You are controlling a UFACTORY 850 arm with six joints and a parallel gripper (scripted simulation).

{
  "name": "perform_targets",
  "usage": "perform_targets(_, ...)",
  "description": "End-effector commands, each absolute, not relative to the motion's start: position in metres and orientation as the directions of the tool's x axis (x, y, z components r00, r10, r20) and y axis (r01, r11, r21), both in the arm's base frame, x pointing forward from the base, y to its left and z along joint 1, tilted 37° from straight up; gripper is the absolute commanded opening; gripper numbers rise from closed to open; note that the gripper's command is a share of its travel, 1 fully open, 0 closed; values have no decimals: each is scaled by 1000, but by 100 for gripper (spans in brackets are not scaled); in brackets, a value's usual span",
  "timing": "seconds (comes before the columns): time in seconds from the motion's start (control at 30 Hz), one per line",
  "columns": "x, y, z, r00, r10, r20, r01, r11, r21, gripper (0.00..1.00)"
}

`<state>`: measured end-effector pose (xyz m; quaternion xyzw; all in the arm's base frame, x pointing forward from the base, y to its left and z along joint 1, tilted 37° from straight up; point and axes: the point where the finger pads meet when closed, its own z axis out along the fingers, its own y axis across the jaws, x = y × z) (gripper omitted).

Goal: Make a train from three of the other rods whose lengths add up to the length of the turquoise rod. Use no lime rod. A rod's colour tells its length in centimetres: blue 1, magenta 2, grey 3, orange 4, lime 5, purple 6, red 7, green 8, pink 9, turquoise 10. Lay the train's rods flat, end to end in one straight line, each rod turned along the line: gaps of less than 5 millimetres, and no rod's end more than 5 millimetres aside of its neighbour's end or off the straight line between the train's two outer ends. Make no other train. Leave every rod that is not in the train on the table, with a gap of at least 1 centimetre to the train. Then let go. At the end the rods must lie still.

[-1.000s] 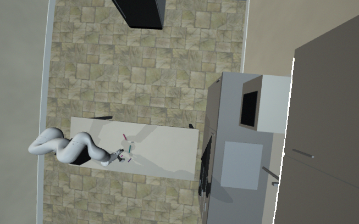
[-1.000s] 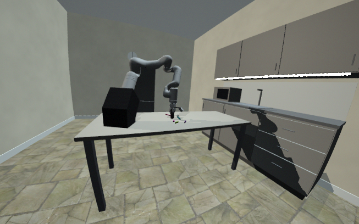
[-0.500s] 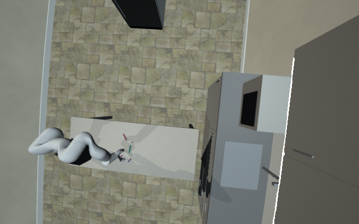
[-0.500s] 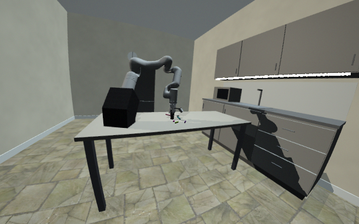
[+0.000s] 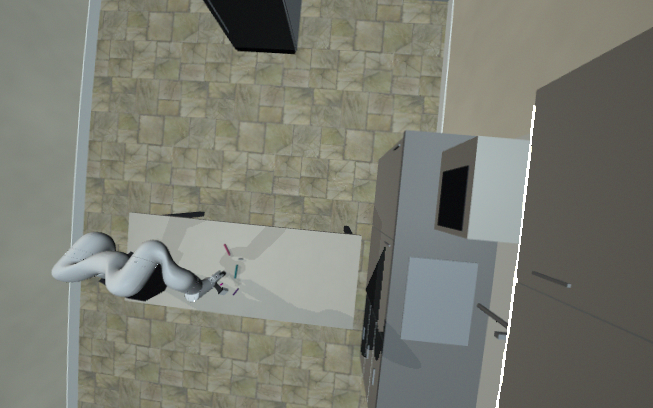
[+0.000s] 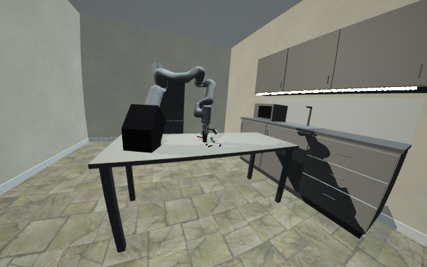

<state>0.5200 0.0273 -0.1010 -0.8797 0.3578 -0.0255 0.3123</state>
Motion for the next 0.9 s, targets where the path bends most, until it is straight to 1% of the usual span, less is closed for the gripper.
perform_targets(0.0, 520, 27, -101, 743, -646, -178, -613, -549, -568, 4)
perform_targets(0.67, 520, 27, -101, 743, -646, -178, -613, -549, -568, 4)
perform_targets(0.7, 520, 27, -101, 743, -646, -178, -613, -549, -568, 8)
perform_targets(0.77, 520, 27, -101, 743, -646, -178, -613, -549, -568, 8)
perform_targets(0.8, 520, 27, -101, 743, -646, -178, -613, -549, -568, 12)
perform_targets(0.87, 520, 27, -101, 743, -646, -178, -613, -549, -568, 12)
